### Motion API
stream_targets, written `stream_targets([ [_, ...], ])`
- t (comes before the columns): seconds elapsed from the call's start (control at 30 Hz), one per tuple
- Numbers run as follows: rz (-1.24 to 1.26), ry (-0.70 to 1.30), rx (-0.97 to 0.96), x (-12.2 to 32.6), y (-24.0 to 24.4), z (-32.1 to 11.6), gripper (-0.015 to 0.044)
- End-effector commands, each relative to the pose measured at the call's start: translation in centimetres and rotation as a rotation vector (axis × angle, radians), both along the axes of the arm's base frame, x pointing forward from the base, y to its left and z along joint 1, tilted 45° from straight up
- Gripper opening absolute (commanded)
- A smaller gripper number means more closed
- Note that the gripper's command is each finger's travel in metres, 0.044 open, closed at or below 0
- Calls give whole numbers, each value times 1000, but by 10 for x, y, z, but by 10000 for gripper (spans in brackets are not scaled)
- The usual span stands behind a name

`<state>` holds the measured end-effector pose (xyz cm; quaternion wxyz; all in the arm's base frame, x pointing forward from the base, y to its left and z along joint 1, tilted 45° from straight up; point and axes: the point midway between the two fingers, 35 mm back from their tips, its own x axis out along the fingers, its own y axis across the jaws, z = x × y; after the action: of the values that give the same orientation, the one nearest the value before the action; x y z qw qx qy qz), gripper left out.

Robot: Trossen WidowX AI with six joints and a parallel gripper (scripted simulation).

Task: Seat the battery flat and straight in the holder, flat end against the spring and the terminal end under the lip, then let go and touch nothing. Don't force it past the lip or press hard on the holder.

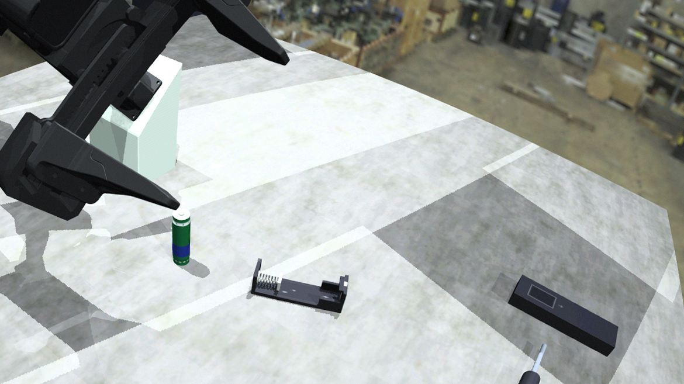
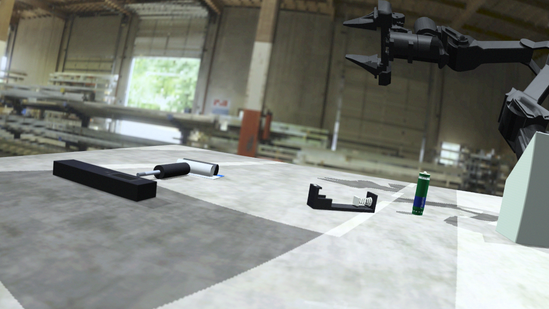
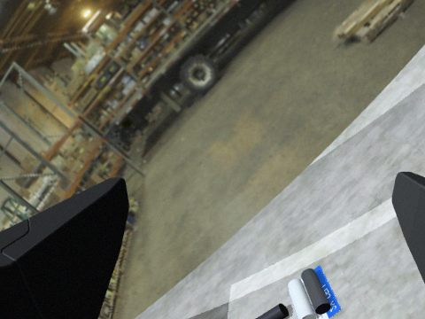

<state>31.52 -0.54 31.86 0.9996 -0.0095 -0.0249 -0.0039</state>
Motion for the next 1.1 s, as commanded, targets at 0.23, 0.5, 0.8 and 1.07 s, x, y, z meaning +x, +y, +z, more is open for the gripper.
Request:
stream_targets([
  [0.23,-148,668,214,7,29,-151,190],
  [0.5,-576,1226,-26,-79,30,-250,0],
  [0.8,-795,1304,-336,-117,17,-247,0],
  [1.07,-794,1304,-335,-116,16,-248,0],
])
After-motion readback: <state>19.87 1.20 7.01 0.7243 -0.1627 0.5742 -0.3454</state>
